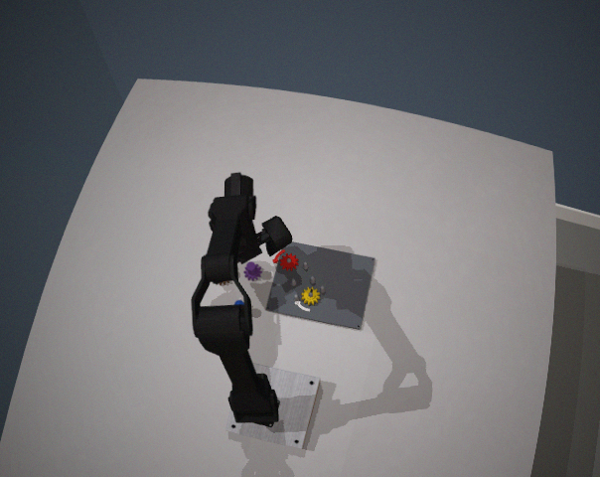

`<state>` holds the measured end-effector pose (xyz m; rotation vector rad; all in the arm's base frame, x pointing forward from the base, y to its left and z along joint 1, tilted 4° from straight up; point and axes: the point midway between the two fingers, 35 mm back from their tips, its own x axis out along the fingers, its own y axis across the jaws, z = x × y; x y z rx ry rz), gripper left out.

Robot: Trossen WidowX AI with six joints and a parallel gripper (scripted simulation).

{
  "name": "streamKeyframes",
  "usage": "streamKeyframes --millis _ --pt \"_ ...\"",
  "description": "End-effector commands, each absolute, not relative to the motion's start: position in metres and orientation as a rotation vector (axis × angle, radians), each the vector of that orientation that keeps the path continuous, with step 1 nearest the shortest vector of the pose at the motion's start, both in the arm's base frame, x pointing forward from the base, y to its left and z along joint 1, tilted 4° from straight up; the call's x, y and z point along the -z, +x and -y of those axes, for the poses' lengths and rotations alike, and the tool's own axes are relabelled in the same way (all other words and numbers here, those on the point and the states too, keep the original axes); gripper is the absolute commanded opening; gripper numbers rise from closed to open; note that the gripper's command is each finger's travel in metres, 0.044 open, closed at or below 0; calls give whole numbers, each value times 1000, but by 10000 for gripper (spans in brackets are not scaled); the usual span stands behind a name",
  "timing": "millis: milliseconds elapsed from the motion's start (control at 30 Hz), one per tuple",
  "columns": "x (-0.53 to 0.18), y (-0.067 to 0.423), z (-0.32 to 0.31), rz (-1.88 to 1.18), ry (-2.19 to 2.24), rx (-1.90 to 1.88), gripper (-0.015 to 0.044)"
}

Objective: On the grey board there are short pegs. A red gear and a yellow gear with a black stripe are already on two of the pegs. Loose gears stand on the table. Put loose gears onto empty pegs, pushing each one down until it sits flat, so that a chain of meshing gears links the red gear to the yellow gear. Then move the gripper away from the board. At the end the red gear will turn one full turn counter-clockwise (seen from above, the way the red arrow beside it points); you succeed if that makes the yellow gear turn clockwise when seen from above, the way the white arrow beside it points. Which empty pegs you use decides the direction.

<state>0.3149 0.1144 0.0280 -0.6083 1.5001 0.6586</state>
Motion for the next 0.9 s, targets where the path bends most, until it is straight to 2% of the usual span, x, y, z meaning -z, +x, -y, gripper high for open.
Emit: streamKeyframes --millis 0,367,833,867 --pt "-19 313 -115 -1510 -608 -665 440" --pt "-15 312 -115 -1511 -608 -665 440" --pt "-15 312 -115 -1511 -608 -665 72" --pt "-15 312 -115 -1511 -608 -665 66"
